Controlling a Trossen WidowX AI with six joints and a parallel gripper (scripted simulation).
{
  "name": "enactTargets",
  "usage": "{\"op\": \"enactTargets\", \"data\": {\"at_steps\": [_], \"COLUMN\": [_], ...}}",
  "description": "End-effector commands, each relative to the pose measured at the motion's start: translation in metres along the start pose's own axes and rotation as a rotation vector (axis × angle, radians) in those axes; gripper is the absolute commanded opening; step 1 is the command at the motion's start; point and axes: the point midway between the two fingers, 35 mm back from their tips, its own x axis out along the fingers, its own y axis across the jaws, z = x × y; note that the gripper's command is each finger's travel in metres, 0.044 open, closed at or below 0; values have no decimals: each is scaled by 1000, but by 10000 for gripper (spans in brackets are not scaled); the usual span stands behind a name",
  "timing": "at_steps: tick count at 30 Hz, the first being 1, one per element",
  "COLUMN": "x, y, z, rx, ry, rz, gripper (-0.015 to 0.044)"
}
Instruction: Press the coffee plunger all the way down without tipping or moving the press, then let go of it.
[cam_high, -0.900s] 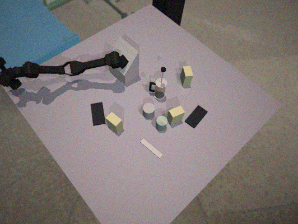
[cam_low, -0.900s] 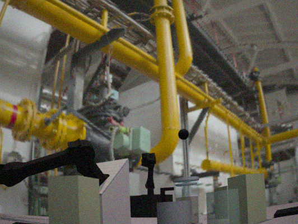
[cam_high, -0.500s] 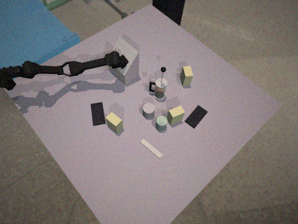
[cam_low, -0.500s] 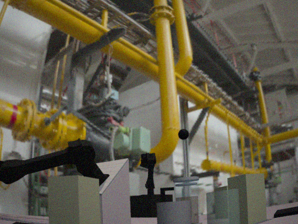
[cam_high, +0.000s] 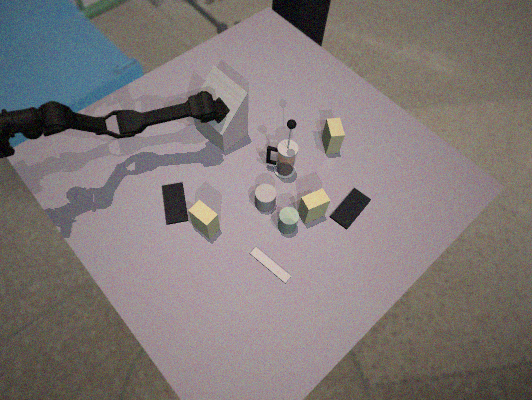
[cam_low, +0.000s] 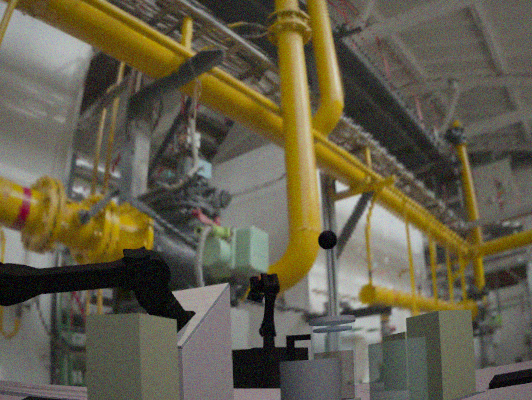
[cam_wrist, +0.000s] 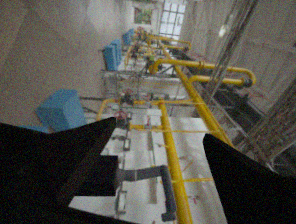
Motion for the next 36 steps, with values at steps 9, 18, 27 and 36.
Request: {"op": "enactTargets", "data": {"at_steps": [9,18,27,36], "x": [-66,-151,-237,-376], "y": [-149,-234,-285,-327], "z": [123,188,228,262], "rx": [-265,-472,-659,-902], "ry": [-326,-464,-526,-514], "rz": [-414,-763,-1066,-1547], "gripper": [440,440,440,440]}}
